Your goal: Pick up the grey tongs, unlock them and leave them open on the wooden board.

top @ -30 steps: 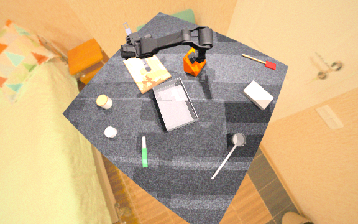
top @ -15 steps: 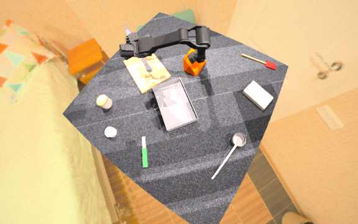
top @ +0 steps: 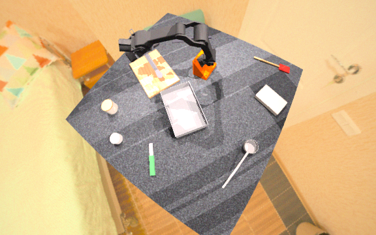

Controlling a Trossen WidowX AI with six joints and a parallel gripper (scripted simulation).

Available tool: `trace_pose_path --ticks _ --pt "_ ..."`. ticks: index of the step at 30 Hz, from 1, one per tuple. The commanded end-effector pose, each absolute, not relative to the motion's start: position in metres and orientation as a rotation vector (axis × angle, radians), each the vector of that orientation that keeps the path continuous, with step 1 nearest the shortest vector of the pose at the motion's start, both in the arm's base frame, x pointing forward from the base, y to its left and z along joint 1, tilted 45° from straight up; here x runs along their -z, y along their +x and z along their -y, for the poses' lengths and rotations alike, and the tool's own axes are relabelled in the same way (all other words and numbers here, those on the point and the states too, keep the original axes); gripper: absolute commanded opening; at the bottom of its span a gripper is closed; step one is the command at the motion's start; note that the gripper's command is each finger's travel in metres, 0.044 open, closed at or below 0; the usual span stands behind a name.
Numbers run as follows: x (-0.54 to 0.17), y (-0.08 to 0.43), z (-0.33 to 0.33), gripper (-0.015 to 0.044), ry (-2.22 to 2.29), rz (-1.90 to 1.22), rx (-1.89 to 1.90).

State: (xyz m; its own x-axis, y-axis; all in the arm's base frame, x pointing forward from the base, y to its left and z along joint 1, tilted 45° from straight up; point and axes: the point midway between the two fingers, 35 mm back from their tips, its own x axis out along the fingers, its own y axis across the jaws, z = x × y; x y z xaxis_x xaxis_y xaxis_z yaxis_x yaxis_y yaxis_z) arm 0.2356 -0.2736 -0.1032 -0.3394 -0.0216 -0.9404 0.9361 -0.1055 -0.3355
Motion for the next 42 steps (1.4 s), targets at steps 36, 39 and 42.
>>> trace_pose_path --ticks 36,39,42 --pt "0.128 0.229 0.259 -0.0150 1.870 -1.752 1.116" --pt "0.128 0.229 0.259 -0.0150 1.870 -1.752 1.116" --pt "0.129 0.229 0.259 -0.0150 1.870 -1.752 1.116"
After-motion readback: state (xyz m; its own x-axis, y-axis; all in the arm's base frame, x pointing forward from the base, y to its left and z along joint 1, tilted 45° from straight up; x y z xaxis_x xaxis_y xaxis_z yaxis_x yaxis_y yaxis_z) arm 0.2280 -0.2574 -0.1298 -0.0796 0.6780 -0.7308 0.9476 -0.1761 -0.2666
